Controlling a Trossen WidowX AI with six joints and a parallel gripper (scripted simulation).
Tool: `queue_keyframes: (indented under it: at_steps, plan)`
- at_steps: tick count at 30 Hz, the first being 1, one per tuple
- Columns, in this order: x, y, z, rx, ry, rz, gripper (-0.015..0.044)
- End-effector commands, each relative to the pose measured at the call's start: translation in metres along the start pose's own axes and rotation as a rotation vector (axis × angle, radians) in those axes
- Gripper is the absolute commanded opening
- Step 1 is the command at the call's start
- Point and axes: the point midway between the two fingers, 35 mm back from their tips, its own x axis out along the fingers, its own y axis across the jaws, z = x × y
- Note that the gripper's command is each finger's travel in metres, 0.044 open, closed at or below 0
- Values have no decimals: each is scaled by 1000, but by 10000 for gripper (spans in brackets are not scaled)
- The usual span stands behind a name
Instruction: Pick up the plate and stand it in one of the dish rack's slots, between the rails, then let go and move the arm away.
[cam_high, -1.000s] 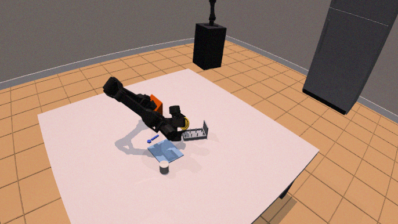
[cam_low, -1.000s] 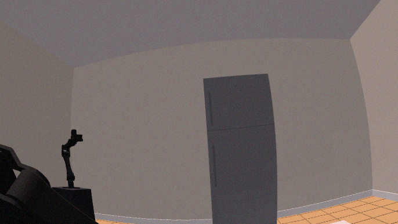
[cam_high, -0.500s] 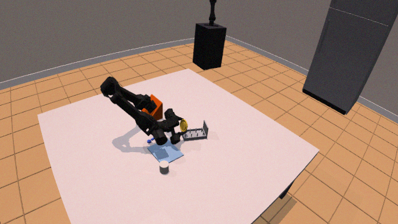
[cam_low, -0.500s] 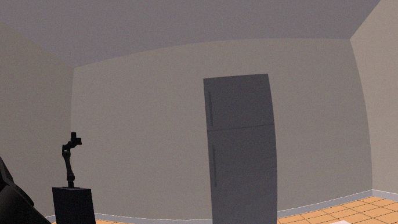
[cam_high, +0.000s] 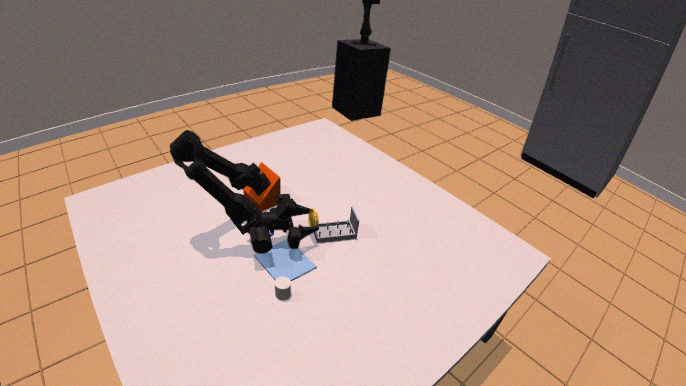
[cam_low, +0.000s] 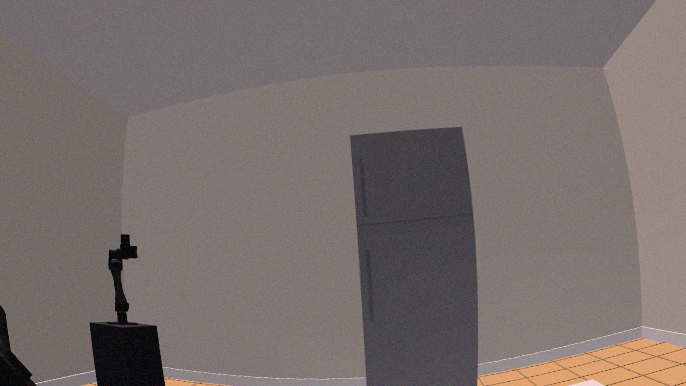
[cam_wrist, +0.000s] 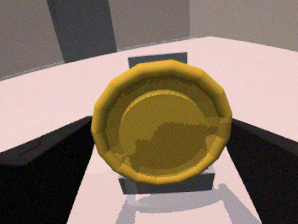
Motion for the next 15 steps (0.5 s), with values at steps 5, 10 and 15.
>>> queue_keyframes:
  at_steps: [5, 10, 15]
  plan:
    - [-6, -1, 0, -124, -48, -61, 0]
    - [-6, -1, 0, -124, -48, -61, 0]
    - [-1, -1, 1, -121, -46, -59, 0]
